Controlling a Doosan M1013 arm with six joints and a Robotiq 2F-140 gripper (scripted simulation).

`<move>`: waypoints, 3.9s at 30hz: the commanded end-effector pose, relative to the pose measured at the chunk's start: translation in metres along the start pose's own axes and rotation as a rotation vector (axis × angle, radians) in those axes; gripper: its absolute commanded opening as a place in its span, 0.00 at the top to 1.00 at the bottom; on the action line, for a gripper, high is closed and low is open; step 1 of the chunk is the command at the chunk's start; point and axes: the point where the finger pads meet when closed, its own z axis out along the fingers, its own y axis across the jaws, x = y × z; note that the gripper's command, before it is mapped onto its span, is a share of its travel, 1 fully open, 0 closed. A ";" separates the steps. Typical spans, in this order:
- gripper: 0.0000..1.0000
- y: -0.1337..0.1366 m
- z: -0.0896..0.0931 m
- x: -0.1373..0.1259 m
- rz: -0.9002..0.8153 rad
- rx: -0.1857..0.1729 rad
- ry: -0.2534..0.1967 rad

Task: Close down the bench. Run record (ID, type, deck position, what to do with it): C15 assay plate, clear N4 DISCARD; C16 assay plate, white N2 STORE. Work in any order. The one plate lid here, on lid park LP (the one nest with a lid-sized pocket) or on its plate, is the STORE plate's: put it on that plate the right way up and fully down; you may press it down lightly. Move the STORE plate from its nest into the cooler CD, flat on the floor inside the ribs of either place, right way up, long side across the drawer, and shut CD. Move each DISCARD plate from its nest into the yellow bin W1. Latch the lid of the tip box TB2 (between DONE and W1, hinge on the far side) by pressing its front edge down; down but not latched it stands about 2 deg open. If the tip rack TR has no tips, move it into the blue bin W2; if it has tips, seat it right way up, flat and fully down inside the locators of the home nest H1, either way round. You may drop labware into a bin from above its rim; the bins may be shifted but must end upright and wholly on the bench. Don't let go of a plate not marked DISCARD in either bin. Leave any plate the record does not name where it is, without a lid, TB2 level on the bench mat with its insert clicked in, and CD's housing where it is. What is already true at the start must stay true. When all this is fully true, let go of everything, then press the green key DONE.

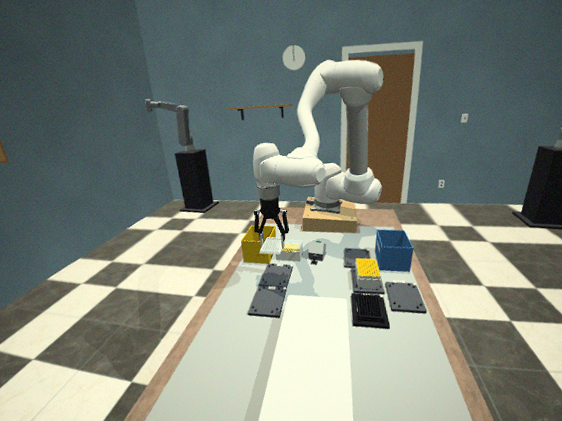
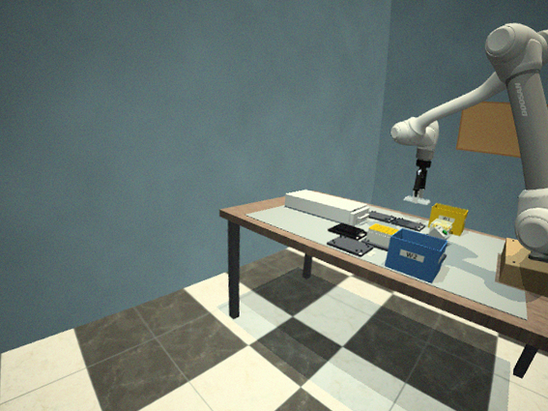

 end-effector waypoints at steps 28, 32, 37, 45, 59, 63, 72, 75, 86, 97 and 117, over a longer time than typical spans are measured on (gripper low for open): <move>1.00 0.041 0.000 -0.061 0.000 0.000 0.000; 1.00 0.045 0.000 -0.067 0.000 0.000 0.000; 1.00 0.051 0.000 -0.076 0.000 0.000 0.000; 1.00 0.063 0.000 -0.094 0.000 0.000 0.000; 1.00 0.081 0.000 -0.120 0.000 0.000 0.000; 1.00 0.087 0.000 -0.129 0.000 0.000 0.000; 1.00 0.097 0.000 -0.145 0.000 0.000 0.000; 1.00 0.102 0.000 -0.151 0.000 0.000 0.000; 1.00 0.110 0.000 -0.164 0.000 0.000 0.000; 1.00 0.110 0.000 -0.164 0.000 0.000 0.000; 0.34 0.110 0.000 -0.164 0.000 0.000 0.000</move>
